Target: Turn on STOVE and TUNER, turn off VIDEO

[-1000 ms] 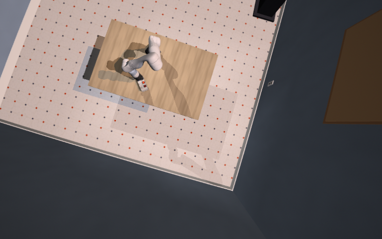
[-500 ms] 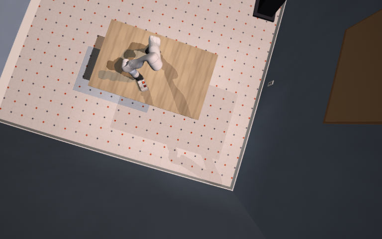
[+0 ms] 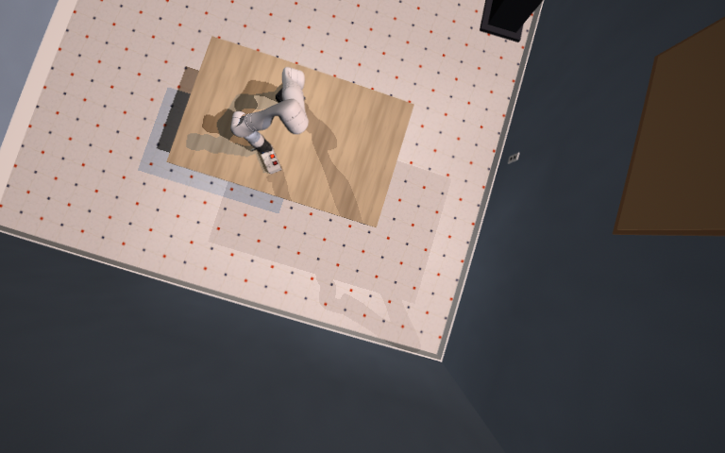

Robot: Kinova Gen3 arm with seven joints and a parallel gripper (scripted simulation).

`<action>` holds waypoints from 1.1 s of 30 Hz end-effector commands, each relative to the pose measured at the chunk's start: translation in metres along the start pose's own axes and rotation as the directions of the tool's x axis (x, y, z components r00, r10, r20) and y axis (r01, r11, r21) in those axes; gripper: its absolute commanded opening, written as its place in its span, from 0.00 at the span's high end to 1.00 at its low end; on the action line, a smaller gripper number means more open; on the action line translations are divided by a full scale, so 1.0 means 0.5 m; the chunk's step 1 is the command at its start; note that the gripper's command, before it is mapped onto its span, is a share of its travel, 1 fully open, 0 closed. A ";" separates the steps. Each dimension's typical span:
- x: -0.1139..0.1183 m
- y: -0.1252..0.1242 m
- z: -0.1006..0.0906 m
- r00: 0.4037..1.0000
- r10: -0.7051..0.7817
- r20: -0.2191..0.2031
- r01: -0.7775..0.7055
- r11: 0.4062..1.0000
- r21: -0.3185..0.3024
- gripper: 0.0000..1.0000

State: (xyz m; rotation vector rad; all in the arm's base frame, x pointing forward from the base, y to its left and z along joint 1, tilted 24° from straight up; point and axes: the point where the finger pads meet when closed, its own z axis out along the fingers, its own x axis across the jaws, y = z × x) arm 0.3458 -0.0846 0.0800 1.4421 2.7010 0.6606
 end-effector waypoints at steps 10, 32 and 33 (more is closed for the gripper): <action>-0.001 0.000 0.004 1.000 0.000 0.001 0.000 1.000 -0.001 1.00; -0.001 0.000 0.015 1.000 0.000 0.001 0.000 1.000 -0.001 1.00; -0.001 0.000 0.015 1.000 0.000 0.001 0.000 1.000 -0.001 1.00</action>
